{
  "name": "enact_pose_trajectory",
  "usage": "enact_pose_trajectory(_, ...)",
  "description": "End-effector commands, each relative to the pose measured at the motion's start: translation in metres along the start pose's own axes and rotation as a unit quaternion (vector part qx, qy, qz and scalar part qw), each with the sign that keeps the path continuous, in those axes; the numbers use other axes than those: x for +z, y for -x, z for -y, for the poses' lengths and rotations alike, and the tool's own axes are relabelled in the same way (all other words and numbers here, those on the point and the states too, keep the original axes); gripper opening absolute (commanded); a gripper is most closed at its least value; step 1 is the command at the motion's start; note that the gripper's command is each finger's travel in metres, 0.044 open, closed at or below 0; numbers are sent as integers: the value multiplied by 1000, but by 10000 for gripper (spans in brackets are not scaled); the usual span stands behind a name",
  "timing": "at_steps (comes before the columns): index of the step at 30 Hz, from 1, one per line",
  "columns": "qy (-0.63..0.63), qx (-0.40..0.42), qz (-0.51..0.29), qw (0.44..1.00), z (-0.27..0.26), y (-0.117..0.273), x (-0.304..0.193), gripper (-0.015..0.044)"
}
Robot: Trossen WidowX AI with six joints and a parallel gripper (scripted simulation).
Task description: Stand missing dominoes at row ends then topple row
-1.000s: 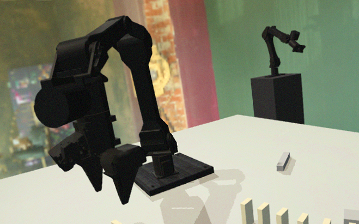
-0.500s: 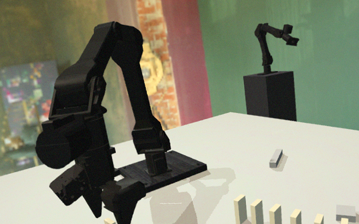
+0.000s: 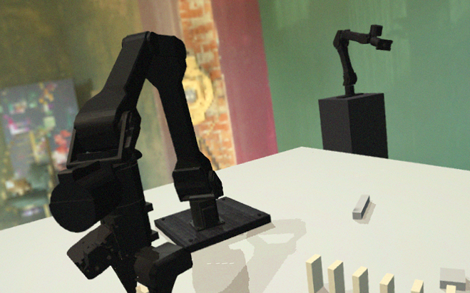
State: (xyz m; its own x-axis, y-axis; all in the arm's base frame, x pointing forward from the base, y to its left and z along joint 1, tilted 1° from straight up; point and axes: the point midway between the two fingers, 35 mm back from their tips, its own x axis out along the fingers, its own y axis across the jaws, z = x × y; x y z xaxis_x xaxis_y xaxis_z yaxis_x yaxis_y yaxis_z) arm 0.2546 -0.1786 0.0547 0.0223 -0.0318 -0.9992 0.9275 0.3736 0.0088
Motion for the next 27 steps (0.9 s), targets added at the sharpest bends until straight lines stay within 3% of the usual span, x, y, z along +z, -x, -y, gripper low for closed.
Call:
enact_pose_trajectory(1,-2,-1,0,1000,1,-2,0,282)
enact_pose_trajectory(8,-2,-1,0,1000,1,-2,0,107)
enact_pose_trajectory(18,-2,-1,0,1000,0,0,0,107)
enact_pose_trajectory(27,0,0,-1,1000,-2,114,3,107)
